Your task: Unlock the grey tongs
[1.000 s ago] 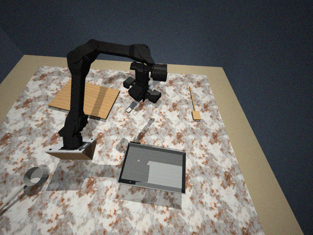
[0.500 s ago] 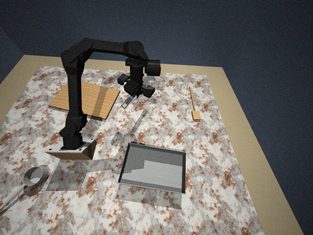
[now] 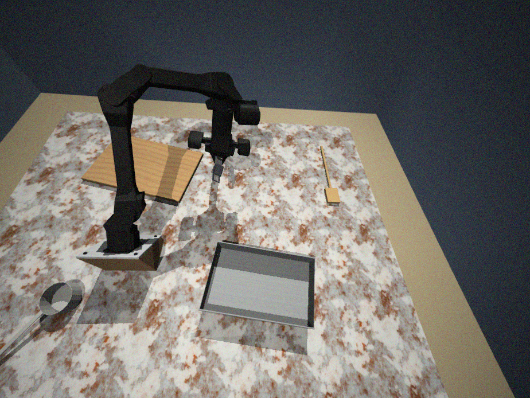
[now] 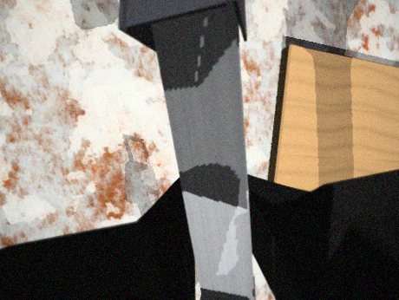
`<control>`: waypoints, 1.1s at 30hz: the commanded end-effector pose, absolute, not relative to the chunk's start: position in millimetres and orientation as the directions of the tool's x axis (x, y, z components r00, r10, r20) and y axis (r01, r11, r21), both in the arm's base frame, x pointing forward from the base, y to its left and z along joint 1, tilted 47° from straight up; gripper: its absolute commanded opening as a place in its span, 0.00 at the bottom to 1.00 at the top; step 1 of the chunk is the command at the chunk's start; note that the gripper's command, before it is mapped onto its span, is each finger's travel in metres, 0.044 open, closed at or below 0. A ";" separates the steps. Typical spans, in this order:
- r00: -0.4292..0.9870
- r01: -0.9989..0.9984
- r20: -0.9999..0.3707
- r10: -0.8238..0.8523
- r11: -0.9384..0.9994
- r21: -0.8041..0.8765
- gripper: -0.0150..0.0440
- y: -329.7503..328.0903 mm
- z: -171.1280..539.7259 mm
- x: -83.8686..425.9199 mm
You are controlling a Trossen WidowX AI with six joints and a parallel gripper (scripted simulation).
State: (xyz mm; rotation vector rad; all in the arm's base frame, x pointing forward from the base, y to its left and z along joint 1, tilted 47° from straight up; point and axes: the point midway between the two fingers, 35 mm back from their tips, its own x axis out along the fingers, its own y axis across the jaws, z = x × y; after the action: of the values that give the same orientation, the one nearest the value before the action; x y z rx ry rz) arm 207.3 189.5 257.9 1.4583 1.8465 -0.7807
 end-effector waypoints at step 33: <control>-0.136 0.157 -0.923 0.360 0.928 0.339 0.00 235.8 260.9 104.6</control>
State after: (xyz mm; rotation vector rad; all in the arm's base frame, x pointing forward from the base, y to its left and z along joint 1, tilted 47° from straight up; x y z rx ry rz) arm 113.3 235.2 258.4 0.4801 1.7473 0.0954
